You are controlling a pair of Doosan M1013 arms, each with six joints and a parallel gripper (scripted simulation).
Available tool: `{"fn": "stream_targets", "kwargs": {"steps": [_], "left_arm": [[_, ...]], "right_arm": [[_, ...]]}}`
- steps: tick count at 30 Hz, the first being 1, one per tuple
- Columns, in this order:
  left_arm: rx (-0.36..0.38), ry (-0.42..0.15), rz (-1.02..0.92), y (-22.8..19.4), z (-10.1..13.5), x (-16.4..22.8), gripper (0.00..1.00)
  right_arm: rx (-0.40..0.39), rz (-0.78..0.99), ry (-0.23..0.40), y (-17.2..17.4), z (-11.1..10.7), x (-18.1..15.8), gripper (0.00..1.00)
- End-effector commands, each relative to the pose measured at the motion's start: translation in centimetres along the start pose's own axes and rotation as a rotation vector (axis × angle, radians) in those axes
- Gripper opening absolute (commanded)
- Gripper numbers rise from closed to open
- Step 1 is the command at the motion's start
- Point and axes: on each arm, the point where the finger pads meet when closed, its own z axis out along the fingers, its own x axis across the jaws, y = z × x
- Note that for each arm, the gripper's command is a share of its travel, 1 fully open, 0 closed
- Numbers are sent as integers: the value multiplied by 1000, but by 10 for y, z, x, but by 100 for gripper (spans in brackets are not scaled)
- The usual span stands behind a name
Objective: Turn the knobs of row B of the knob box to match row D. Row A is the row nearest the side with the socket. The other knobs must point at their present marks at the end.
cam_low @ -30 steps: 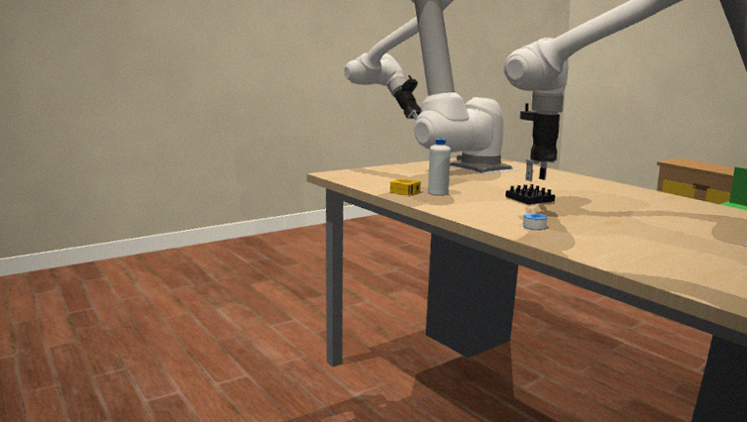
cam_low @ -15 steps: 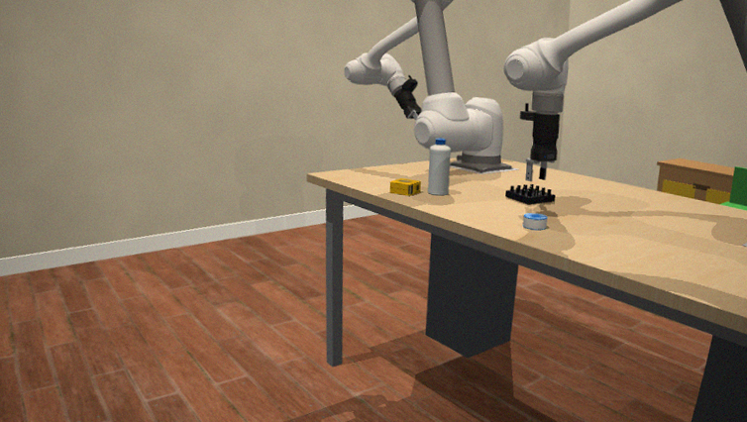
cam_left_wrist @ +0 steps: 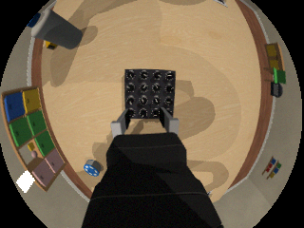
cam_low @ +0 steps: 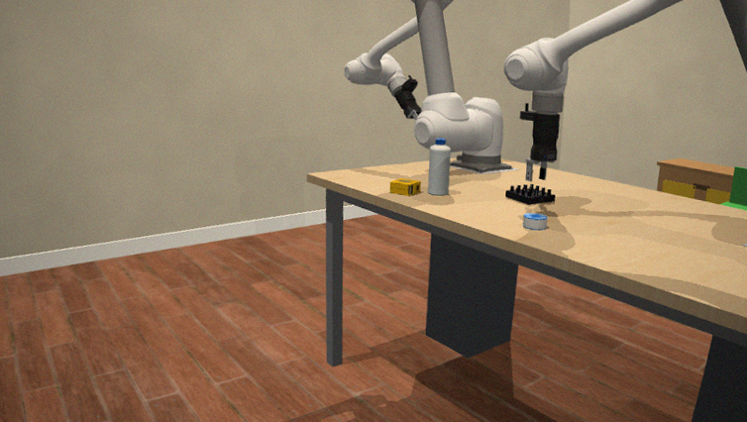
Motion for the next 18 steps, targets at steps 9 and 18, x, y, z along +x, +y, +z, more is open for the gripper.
{"fn": "stream_targets", "kwargs": {"steps": [9, 18], "left_arm": [[1, -1, 0, 0, -1, 0, 100], [1, -1, 0, 5, -1, -1, 100]], "right_arm": [[-1, 0, 0, 0, 0, 0, 100], [-1, 0, 0, 0, 0, 0, 100]]}}
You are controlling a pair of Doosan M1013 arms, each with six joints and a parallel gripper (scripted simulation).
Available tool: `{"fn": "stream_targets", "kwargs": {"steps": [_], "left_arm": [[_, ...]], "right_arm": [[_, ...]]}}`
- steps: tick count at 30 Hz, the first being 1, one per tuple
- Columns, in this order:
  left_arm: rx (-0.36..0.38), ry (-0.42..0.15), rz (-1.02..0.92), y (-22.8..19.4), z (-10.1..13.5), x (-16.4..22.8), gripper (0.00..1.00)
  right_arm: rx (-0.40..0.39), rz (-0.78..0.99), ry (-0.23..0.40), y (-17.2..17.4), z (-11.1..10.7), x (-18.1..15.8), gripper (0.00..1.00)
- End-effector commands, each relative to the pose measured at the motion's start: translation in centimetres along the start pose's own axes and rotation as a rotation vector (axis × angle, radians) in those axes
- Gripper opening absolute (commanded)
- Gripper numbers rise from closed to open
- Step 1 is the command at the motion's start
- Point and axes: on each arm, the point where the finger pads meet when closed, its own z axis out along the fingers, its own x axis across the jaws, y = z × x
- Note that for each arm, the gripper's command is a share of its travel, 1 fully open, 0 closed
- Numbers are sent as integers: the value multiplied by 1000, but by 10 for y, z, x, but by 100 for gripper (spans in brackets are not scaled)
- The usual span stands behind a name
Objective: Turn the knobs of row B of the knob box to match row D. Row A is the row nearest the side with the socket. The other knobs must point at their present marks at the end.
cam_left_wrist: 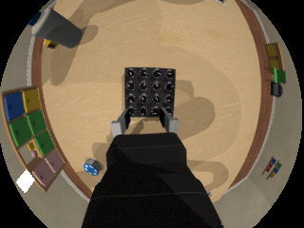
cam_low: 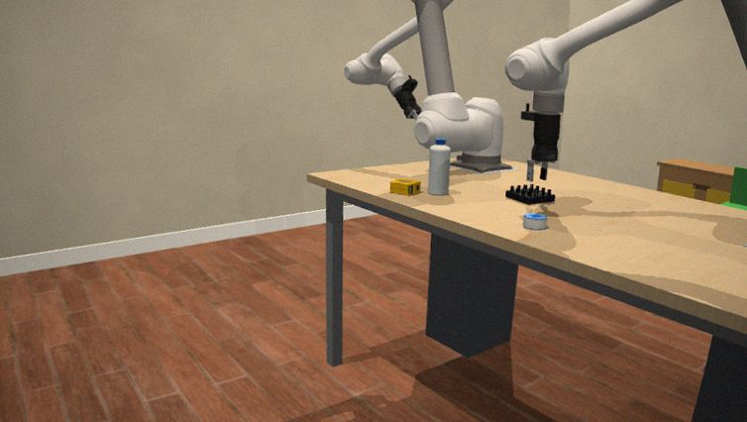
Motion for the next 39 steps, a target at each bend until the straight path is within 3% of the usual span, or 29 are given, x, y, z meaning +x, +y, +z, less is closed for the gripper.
{"fn": "stream_targets", "kwargs": {"steps": [1, 39], "left_arm": [[2, -1, 0, 3, -1, 0, 100], [1, -1, 0, 49, -1, -3, 100]], "right_arm": [[-1, 0, 0, 0, 0, 0, 100], [-1, 0, 0, 0, 0, 0, 100]]}}
